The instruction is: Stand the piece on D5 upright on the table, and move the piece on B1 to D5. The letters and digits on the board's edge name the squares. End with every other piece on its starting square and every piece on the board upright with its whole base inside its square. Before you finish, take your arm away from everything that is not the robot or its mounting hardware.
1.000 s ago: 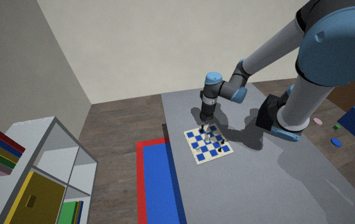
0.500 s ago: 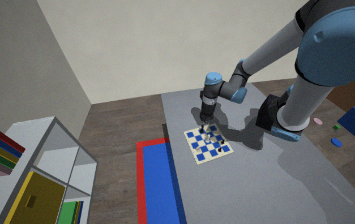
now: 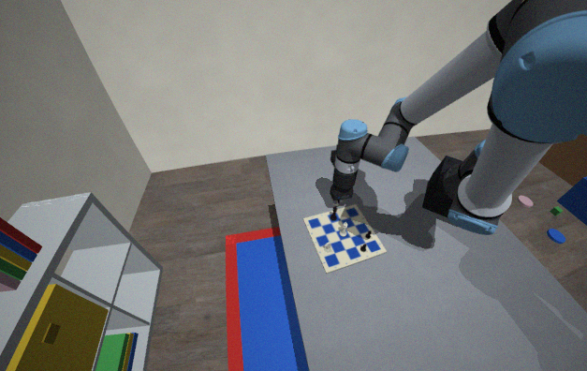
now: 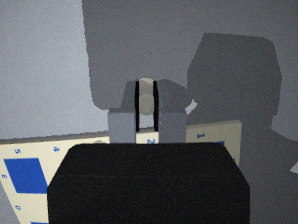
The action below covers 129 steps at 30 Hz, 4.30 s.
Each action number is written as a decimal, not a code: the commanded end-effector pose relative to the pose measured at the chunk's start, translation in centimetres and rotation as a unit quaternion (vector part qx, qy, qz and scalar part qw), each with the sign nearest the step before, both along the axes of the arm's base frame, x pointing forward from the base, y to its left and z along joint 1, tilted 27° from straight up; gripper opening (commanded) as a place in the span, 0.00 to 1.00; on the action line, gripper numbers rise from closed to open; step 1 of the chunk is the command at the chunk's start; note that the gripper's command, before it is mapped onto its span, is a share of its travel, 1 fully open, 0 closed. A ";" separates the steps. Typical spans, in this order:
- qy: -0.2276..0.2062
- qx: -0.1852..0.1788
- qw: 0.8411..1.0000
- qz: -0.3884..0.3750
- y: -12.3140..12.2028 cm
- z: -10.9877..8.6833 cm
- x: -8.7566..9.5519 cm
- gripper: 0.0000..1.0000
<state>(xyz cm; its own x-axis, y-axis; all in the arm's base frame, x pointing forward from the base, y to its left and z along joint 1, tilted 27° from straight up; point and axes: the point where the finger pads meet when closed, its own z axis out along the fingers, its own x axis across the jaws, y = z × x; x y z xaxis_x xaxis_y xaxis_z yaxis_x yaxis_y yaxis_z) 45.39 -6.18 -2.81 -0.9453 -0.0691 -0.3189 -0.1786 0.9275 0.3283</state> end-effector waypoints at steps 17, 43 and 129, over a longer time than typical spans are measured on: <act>0.000 0.000 1.000 0.000 0.0 0.0 0.0 0.44; 0.000 0.000 1.000 0.000 -0.3 0.7 -0.2 0.73; -0.083 -0.062 0.974 0.201 -0.8 9.2 -3.0 1.00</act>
<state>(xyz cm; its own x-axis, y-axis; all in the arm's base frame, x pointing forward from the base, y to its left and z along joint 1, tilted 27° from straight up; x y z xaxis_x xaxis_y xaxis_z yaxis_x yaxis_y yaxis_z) 42.54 -7.64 6.08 -0.8337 -0.3731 -0.4072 -0.4805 0.8535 0.2018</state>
